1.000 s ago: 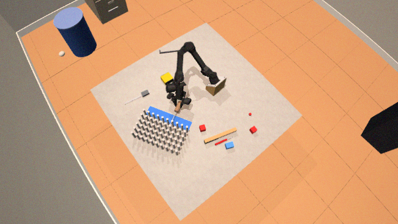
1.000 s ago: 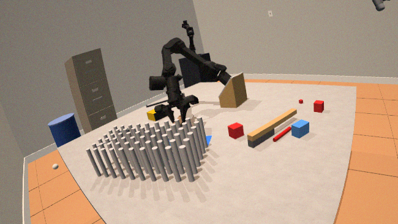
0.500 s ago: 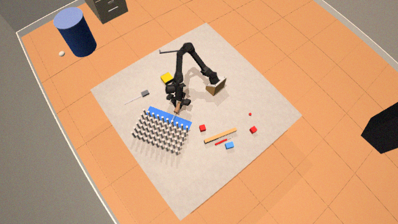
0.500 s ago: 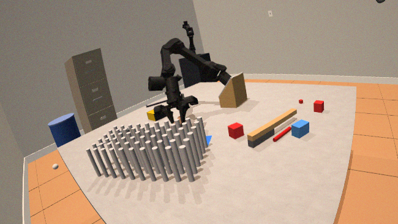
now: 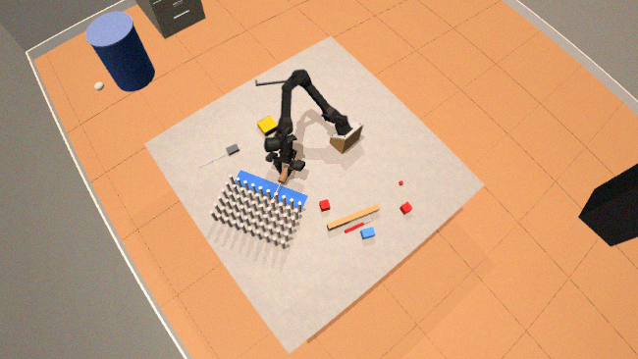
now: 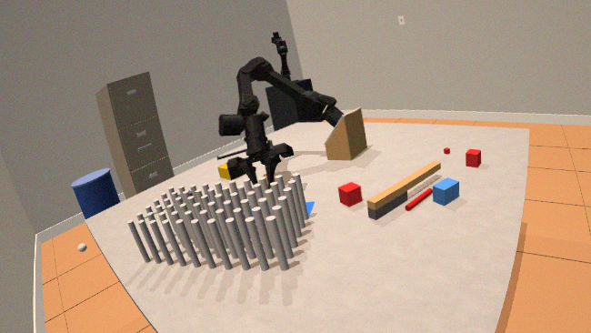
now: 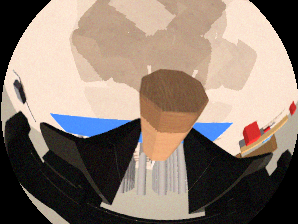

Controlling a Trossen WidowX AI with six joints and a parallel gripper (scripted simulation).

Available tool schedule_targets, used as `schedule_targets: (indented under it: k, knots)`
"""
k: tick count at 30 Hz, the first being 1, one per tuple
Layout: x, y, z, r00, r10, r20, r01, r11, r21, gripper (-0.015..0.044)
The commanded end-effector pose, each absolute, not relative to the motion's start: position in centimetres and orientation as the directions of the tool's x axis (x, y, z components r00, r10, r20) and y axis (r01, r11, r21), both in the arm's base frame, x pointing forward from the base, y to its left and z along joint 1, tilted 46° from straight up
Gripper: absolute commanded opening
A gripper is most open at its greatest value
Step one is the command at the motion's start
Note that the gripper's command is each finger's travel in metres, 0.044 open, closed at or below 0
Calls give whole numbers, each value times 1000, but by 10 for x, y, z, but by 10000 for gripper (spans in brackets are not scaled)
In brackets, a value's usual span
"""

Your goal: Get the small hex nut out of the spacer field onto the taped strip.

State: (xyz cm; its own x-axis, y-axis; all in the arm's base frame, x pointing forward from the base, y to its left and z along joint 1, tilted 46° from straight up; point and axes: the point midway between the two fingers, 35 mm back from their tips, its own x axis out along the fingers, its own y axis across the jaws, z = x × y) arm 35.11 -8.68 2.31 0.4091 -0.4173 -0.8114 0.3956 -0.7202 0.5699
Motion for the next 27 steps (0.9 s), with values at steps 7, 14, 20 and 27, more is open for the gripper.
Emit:
schedule_targets:
  k: [7,14,20,27]
  knots:
    - [359,-85,23,417,-418,-807,389,-721,574,0]
    - [364,-83,22,417,-418,-807,389,-721,574,0]
    - [367,-82,21,417,-418,-807,388,-721,574,0]
    - [372,-81,20,418,-418,-807,388,-721,574,0]
